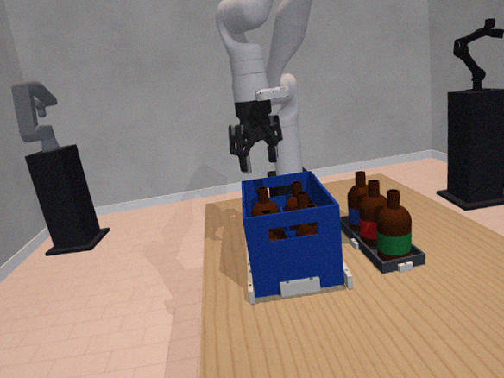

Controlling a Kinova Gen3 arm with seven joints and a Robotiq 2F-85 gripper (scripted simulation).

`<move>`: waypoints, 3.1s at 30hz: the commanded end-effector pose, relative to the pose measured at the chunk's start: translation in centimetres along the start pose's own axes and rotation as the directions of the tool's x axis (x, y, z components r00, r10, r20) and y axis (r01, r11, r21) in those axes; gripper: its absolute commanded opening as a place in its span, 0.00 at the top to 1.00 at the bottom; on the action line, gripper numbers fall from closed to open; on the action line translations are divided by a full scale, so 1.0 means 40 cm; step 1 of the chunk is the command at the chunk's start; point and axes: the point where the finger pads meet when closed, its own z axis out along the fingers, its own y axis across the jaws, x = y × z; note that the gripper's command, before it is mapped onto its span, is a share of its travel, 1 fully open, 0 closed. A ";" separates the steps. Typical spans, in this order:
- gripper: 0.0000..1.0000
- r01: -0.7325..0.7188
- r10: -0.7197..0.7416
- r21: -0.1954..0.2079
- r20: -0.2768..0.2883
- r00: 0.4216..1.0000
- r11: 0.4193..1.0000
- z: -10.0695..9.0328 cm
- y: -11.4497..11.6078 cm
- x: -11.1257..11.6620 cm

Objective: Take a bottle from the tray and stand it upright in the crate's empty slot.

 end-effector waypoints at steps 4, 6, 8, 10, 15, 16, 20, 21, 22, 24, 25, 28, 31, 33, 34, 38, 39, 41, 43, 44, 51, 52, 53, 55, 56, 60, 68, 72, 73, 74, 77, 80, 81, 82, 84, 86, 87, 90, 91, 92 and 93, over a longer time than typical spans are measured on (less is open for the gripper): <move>0.00 -0.015 0.015 0.000 -0.009 1.000 1.000 -0.003 -0.001 -0.007; 0.00 -0.023 0.023 0.001 -0.014 1.000 1.000 -0.003 -0.002 -0.011; 0.00 -0.023 0.023 0.001 -0.014 1.000 1.000 -0.003 -0.002 -0.011; 0.00 -0.023 0.023 0.001 -0.014 1.000 1.000 -0.003 -0.002 -0.011; 0.00 -0.030 0.030 0.002 -0.017 0.999 1.000 -0.003 -0.003 -0.013; 0.00 -0.030 0.030 0.002 -0.017 0.999 1.000 -0.003 -0.003 -0.013; 1.00 -0.030 0.030 0.002 -0.017 0.999 1.000 -0.003 -0.003 -0.013; 1.00 -0.030 0.030 0.002 -0.017 0.999 1.000 -0.003 -0.003 -0.013; 1.00 -0.030 0.030 0.002 -0.017 0.999 1.000 -0.003 -0.003 -0.013; 1.00 -0.030 0.030 0.002 -0.017 0.999 1.000 -0.003 -0.003 -0.013; 1.00 -0.030 0.030 0.002 -0.017 0.999 1.000 -0.003 -0.003 -0.013; 1.00 -0.030 0.030 0.002 -0.017 0.999 1.000 -0.003 -0.003 -0.013; 1.00 -0.030 0.030 0.002 -0.017 0.999 1.000 -0.003 -0.003 -0.013; 1.00 -0.030 0.030 0.002 -0.017 0.999 1.000 -0.003 -0.003 -0.013; 1.00 -0.030 0.030 0.002 -0.017 0.999 1.000 -0.003 -0.003 -0.013; 1.00 -0.030 0.030 0.002 -0.017 0.999 1.000 -0.003 -0.003 -0.013; 1.00 -0.030 0.030 0.002 -0.017 0.999 1.000 -0.003 -0.003 -0.013; 1.00 -0.030 0.030 0.002 -0.017 0.999 1.000 -0.003 -0.003 -0.013; 1.00 -0.030 0.030 0.002 -0.017 0.999 1.000 -0.003 -0.003 -0.013; 1.00 -0.030 0.030 0.002 -0.017 0.999 1.000 -0.003 -0.003 -0.013; 1.00 -0.030 0.030 0.002 -0.017 0.999 1.000 -0.003 -0.003 -0.013; 1.00 -0.030 0.030 0.002 -0.017 0.999 1.000 -0.003 -0.004 -0.012; 1.00 -0.029 0.029 0.002 -0.017 0.999 1.000 -0.003 -0.005 -0.010; 1.00 -0.028 0.028 0.003 -0.017 0.999 1.000 -0.003 -0.012 0.003; 1.00 -0.026 0.026 0.003 -0.017 1.000 1.000 -0.003 -0.018 0.013; 1.00 -0.020 0.020 0.003 -0.016 1.000 1.000 -0.003 -0.048 0.060; 1.00 0.008 -0.007 0.004 -0.014 1.000 1.000 -0.004 -0.194 0.235; 1.00 0.025 -0.025 0.003 -0.015 1.000 1.000 -0.006 -0.307 0.329; 1.00 0.029 -0.029 0.003 -0.015 0.999 1.000 -0.007 -0.334 0.348; 1.00 0.033 -0.033 0.002 -0.015 0.999 0.999 -0.008 -0.360 0.365; 1.00 0.039 -0.039 0.002 -0.016 0.999 0.999 -0.009 -0.406 0.393; 1.00 0.044 -0.044 0.001 -0.017 0.999 0.999 -0.010 -0.442 0.412; 1.00 0.046 -0.046 0.001 -0.017 0.999 0.999 -0.011 -0.456 0.418; 1.00 0.047 -0.047 0.001 -0.017 0.999 0.999 -0.011 -0.466 0.423; 1.00 0.049 -0.049 0.001 -0.017 0.999 0.999 -0.011 -0.479 0.429; 1.00 0.050 -0.050 0.001 -0.017 0.999 0.999 -0.011 -0.483 0.431; 1.00 0.050 -0.050 0.001 -0.017 0.999 0.999 -0.011 -0.483 0.431; 0.36 0.050 -0.050 0.001 -0.017 0.999 0.999 -0.011 -0.483 0.431; 0.36 0.050 -0.050 0.001 -0.017 0.999 0.999 -0.011 -0.483 0.431; 0.36 0.050 -0.050 0.001 -0.017 0.999 0.999 -0.011 -0.483 0.431; 0.36 0.050 -0.050 0.001 -0.017 0.999 0.999 -0.011 -0.483 0.431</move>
